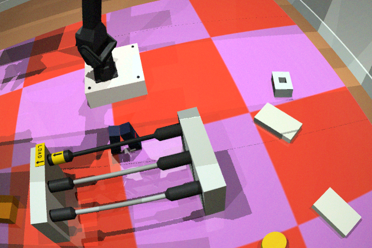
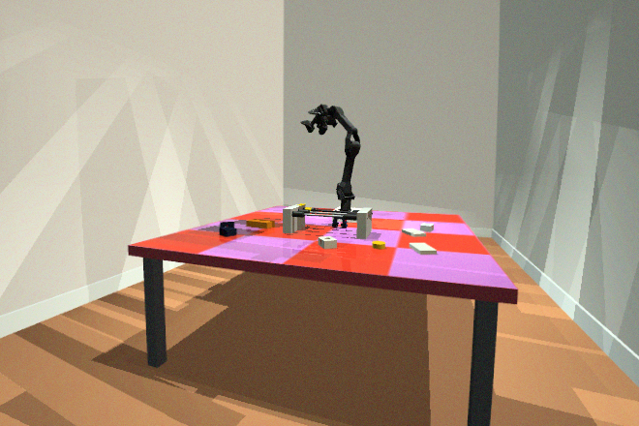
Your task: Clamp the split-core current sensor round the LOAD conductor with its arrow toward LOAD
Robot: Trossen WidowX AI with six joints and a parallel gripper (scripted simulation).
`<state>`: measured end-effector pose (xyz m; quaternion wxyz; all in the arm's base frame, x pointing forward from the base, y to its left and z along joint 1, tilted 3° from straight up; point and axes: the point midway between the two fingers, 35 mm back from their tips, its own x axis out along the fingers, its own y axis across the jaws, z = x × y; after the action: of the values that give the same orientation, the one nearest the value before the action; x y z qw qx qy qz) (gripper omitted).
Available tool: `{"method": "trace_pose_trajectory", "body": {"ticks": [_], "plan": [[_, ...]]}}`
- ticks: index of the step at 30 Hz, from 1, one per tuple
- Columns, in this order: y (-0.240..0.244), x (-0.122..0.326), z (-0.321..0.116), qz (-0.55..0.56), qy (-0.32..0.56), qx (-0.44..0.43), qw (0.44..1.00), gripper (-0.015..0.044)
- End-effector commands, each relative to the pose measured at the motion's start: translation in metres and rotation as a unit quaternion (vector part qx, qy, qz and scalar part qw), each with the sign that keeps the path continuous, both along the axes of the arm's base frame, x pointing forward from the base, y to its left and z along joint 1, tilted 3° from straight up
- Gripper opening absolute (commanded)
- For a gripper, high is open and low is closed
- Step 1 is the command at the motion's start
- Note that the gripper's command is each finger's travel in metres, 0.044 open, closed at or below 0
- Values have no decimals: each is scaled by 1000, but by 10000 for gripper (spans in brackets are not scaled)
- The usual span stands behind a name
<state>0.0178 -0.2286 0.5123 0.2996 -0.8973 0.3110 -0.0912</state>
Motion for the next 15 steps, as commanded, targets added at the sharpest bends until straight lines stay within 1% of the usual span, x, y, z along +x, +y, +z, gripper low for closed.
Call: {"method": "trace_pose_trajectory", "body": {"ticks": [1, 2, 5, 8, 11, 15], "plan": [[-1, 1, -1, 2, 6, -5, 1000, 426], [-2, 5, -4, 8, 24, -18, 1000, 440], [-9, 27, -22, 45, 121, -102, 986, 440], [-15, 51, -40, 85, 214, -198, 953, 440], [-17, 79, -56, 128, 290, -299, 900, 440], [-13, 118, -75, 176, 365, -435, 804, 440]]}}
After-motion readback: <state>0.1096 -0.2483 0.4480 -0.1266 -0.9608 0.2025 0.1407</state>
